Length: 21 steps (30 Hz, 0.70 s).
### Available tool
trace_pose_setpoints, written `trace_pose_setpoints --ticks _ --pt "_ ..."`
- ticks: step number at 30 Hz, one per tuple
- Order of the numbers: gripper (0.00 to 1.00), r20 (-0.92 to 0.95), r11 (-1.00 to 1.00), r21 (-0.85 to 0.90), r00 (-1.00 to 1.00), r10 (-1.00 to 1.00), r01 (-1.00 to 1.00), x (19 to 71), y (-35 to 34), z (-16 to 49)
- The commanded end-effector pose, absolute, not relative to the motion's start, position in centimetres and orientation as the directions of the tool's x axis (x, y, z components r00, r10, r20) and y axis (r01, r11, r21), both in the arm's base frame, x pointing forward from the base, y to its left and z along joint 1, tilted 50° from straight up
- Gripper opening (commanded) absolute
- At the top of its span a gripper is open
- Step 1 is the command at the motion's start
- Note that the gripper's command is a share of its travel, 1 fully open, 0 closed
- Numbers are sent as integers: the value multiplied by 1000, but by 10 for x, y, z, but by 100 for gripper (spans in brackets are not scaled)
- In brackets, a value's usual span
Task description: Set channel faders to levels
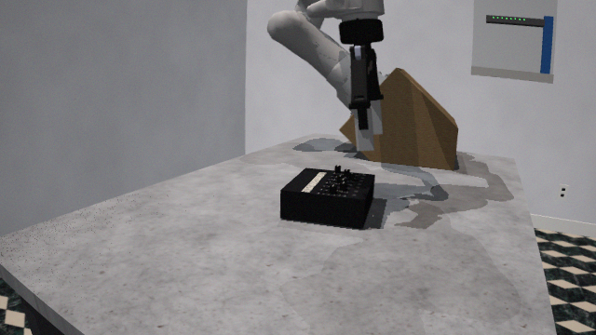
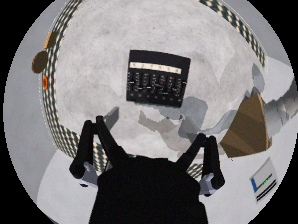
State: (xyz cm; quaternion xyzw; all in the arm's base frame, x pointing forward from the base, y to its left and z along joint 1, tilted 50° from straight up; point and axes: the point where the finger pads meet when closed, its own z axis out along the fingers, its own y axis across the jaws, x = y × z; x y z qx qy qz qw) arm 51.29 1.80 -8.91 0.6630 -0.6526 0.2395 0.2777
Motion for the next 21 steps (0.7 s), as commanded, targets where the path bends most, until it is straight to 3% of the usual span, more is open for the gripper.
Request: trace_pose_setpoints --ticks 1,9,21 --pt "100 650 -193 243 307 -695 -951 511 18 -73" --pt "100 608 -325 403 516 -603 -855 510 12 -13" --pt "100 445 -495 615 788 -426 -614 510 12 -7"
